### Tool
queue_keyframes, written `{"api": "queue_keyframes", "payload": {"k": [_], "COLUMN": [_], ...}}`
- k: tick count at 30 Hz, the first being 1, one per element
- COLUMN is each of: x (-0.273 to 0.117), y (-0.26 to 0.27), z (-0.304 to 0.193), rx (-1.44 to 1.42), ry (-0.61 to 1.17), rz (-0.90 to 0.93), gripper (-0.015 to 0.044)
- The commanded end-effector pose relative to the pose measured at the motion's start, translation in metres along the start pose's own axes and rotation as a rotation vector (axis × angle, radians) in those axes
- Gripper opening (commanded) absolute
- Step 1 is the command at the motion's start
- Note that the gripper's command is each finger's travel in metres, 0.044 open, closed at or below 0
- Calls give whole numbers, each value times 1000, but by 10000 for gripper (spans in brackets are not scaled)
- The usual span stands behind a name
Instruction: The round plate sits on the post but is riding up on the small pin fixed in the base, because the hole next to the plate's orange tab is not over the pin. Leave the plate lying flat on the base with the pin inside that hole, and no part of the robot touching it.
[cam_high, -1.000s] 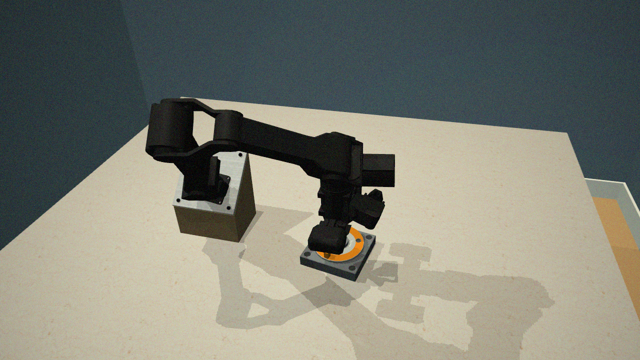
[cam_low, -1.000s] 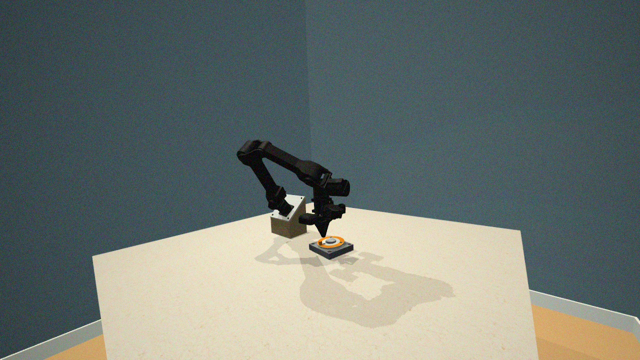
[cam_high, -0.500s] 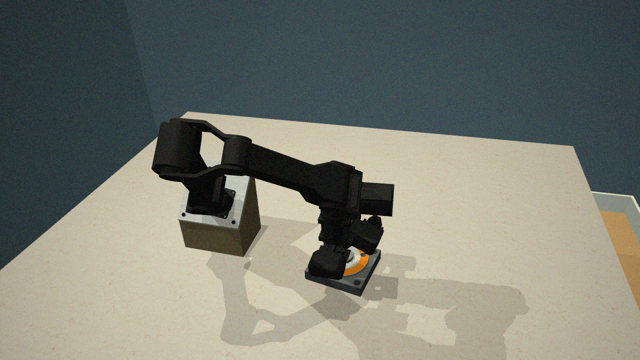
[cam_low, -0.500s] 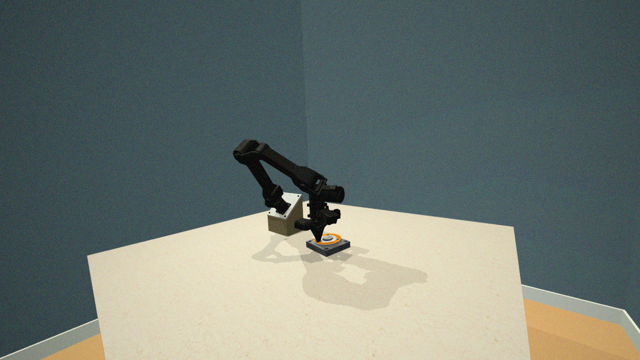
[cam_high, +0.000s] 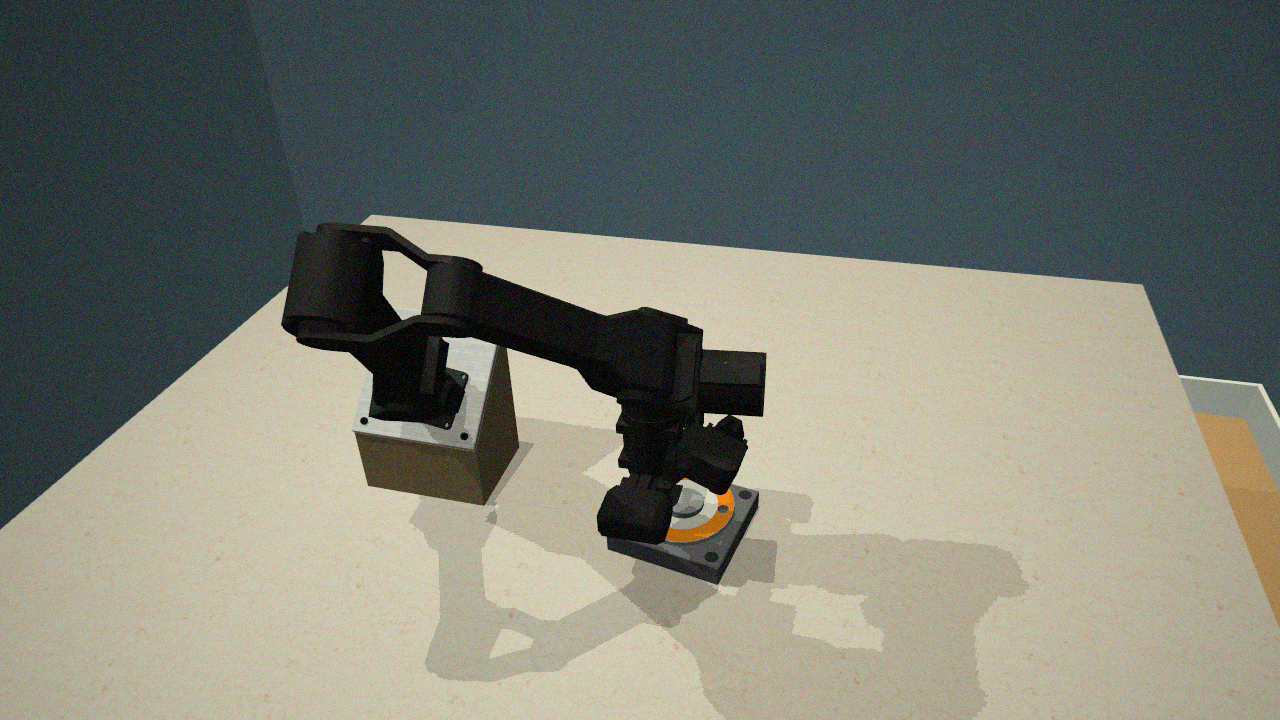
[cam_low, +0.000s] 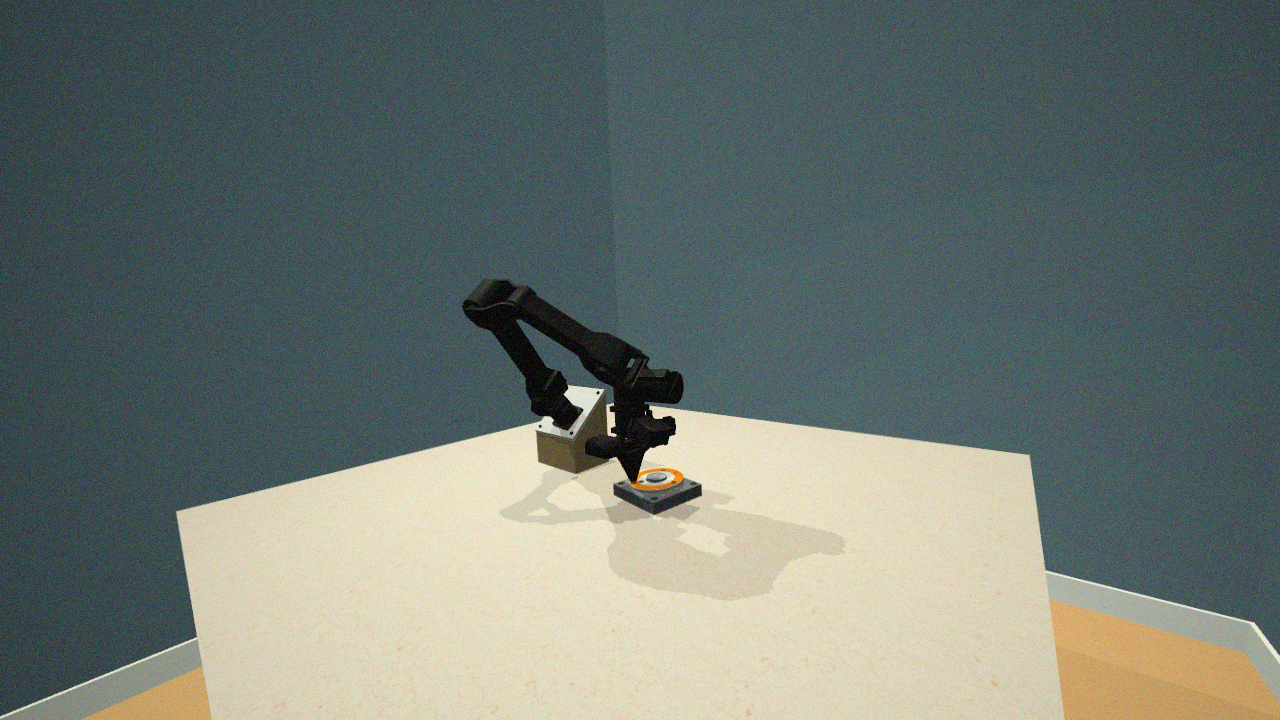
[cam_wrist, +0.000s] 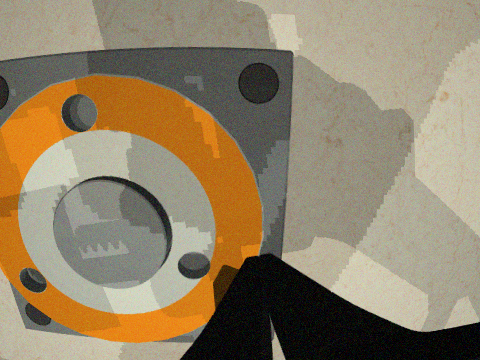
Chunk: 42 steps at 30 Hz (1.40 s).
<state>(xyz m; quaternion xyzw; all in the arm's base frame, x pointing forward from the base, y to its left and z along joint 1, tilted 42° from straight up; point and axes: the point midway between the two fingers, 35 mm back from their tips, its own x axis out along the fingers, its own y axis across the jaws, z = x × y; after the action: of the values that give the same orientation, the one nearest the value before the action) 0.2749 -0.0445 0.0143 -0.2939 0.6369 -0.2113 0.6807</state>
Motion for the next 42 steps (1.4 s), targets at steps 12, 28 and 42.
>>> {"api": "queue_keyframes", "payload": {"k": [12,28,42], "x": [2,1,1], "y": [14,31,46], "z": [-21,-31,-33], "rx": [-2,-2,-2], "ry": [9,9,9], "rz": [-2,-1,0], "gripper": [0,0,0]}}
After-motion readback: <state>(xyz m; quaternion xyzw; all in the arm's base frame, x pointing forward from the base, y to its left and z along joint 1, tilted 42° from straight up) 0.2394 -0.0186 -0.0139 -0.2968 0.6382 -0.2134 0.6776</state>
